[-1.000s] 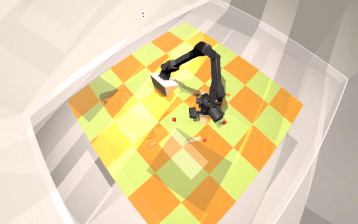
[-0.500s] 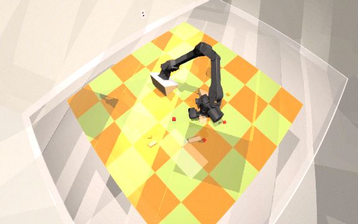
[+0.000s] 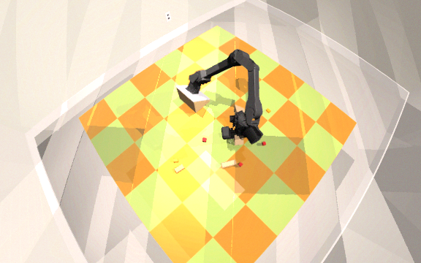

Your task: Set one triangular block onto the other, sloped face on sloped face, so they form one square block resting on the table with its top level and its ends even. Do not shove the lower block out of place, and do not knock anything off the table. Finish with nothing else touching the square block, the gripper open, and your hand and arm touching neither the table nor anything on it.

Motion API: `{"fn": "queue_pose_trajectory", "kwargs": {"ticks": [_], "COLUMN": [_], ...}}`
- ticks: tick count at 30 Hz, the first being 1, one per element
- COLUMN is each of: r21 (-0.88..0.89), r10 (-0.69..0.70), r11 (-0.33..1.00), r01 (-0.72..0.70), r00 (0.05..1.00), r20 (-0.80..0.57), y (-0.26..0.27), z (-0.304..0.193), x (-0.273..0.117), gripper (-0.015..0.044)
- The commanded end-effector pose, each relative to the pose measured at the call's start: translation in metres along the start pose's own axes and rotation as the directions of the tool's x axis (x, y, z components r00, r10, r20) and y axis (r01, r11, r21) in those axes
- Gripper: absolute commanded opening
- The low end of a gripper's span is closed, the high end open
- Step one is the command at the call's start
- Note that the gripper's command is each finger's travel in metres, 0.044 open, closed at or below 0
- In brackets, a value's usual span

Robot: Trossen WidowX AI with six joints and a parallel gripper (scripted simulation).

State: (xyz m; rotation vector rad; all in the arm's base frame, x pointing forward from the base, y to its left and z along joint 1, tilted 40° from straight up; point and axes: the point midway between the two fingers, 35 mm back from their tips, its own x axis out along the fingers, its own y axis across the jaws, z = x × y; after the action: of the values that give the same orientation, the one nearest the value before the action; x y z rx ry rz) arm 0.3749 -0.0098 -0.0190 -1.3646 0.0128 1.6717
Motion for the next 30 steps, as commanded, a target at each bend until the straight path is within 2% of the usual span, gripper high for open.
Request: {"fn": "queue_pose_trajectory", "kwargs": {"ticks": [1,6,14,30], "r21": [0.001,-0.001,0.035,0.42], "r10": [0.0,0.001,-0.002,0.0], "r11": [1.0,1.0,0.999,0.907], "r01": [0.0,-0.001,0.002,0.002], "r00": [1.0,1.0,1.0,1.0], "r20": [0.003,-0.001,-0.002,-0.003], "y": [0.0,0.0,0.001,0.002], "z": [0.0,-0.001,-0.001,0.0], "x": [-0.008,-0.029,-0.029,-0.028], "gripper": [0.0012,0.0,0.0,0.0]}}
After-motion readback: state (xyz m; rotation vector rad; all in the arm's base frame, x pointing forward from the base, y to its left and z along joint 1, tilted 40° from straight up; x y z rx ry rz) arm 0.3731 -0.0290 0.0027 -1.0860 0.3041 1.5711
